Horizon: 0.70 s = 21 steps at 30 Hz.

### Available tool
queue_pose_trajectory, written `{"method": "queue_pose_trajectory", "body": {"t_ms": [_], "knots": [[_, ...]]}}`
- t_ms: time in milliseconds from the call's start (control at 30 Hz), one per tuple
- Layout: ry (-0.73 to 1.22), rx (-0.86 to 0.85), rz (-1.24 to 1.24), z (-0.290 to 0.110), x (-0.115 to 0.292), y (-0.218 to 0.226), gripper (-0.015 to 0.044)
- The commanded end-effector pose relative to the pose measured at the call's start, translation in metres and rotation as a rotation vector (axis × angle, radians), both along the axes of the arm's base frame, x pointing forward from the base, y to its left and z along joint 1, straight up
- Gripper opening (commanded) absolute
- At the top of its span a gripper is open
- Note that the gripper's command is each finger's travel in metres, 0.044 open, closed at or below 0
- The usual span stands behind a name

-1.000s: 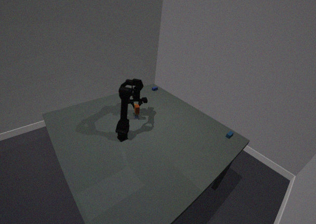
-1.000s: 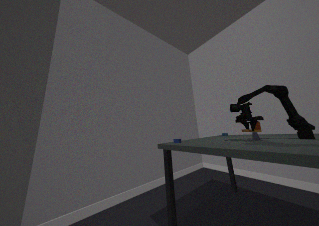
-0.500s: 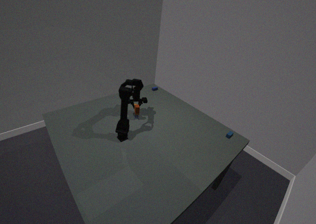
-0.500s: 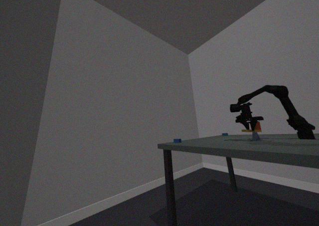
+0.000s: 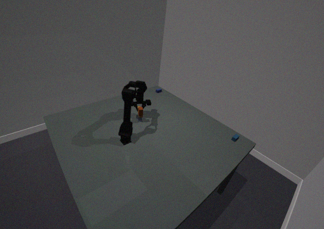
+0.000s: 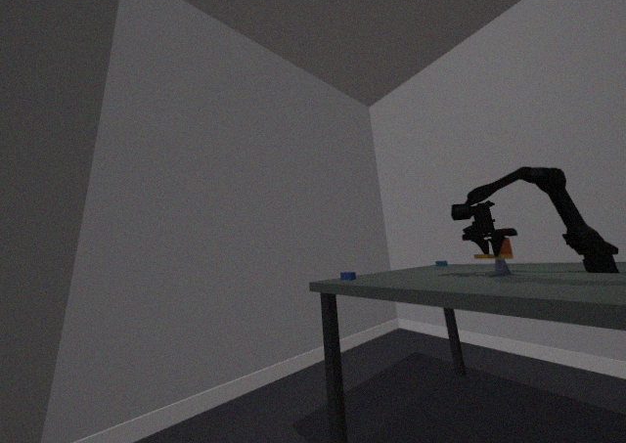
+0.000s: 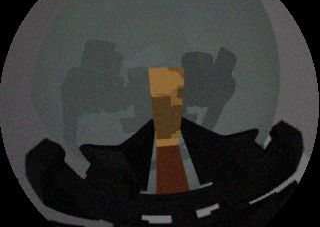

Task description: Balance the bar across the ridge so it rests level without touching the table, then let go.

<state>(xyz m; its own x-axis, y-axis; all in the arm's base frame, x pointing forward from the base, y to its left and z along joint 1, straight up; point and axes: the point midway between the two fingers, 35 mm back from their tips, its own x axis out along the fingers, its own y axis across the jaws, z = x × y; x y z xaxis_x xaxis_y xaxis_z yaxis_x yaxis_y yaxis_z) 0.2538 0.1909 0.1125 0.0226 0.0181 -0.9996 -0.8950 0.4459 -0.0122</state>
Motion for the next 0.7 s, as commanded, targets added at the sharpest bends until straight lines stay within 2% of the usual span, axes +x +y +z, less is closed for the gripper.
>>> {"method": "queue_pose_trajectory", "body": {"t_ms": [0,667], "knots": [[-0.002,0.0,0.0,-0.0014,0.0006,0.0002,0.0],[-0.002,0.0,0.0,-0.0031,0.0007,0.0005,0.0]]}}
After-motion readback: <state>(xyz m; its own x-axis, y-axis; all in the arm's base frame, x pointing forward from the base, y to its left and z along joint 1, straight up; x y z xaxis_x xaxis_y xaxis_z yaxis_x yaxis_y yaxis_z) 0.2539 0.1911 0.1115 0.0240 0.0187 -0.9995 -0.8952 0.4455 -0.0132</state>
